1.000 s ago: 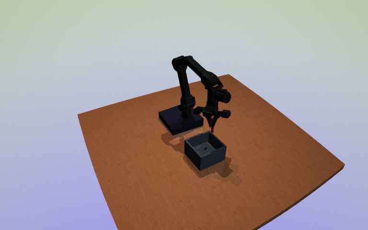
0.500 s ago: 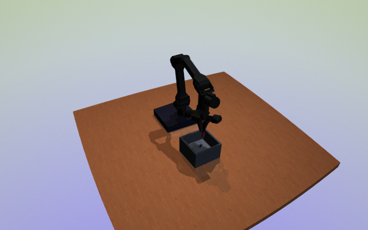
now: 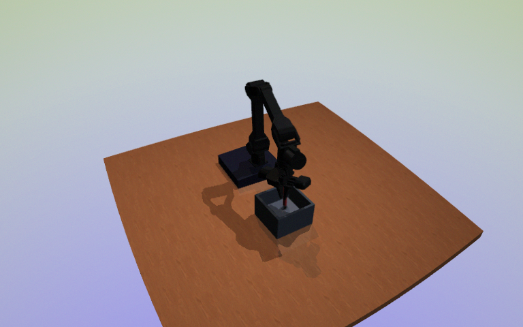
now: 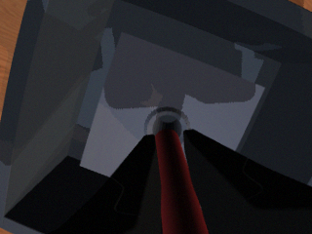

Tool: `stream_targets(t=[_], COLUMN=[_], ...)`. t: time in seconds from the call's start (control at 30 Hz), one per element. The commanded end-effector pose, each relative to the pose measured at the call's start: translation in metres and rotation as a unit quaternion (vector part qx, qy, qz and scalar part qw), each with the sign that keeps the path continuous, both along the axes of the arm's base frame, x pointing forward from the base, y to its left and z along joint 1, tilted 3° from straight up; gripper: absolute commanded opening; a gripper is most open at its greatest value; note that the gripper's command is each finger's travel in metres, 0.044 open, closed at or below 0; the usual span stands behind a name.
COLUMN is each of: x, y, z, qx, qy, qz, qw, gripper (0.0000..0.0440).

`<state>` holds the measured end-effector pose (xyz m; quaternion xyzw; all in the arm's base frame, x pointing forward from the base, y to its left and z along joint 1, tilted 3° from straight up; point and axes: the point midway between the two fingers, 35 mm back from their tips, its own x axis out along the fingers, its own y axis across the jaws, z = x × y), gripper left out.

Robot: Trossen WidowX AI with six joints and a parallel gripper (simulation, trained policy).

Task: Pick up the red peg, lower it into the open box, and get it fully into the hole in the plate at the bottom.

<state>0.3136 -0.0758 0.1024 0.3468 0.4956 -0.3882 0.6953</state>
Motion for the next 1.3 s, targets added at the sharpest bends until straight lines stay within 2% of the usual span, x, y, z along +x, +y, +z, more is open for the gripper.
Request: stream_targets(t=[0.0,0.17,0.43,0.7,1.27], x=[0.003,0.005,0.019,0.034,0.055], y=[-0.003,-0.007,-0.015,-0.023,-0.048], z=[-0.01,-0.025,-0.029,-0.029,-0.03], qx=[0.005,0.007,0.004,0.008,0.019], qy=[0.009,0.028,0.04,0.044,0.058], qz=[0.002,0.011,0.024,0.036,0.044], qw=[1.0,1.0,0.999,0.998,0.997], gripper=[0.0014,0.0123,0.0158,0.0157,0.0117])
